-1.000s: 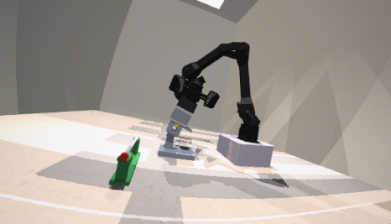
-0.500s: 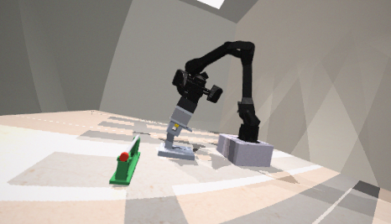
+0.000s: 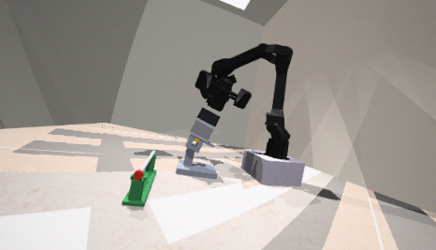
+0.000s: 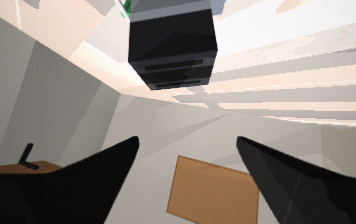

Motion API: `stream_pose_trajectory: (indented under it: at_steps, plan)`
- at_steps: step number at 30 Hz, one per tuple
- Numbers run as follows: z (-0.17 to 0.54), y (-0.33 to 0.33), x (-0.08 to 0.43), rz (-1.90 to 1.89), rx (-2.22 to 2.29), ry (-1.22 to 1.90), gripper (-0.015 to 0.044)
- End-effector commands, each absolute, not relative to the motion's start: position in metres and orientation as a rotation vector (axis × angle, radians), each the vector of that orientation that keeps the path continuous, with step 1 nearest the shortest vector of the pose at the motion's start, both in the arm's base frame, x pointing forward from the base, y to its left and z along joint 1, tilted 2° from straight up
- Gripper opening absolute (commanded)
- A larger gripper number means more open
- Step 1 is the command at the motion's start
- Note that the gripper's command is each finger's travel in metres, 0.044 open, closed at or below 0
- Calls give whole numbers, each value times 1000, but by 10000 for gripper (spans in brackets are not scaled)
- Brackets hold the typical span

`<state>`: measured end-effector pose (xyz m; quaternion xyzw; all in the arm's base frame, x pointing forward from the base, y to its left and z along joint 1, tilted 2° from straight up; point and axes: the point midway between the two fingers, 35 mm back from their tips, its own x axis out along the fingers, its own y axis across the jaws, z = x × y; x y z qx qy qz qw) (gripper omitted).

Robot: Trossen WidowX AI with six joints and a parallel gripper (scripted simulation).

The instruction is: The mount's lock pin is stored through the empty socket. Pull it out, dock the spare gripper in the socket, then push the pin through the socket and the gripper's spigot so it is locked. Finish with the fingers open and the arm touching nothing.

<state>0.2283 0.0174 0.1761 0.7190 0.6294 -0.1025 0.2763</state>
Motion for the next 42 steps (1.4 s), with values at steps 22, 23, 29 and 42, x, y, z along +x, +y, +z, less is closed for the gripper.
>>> stream_pose_trajectory:
  at_steps: [22,23,29,42]
  plan:
    - [194,45,220,-309,1939,1630,335]
    - [195,55,217,-310,1939,1628,309]
    - [198,96,199,-280,1958,1640,180]
    - [179,94,241,48,1041,1584,180]
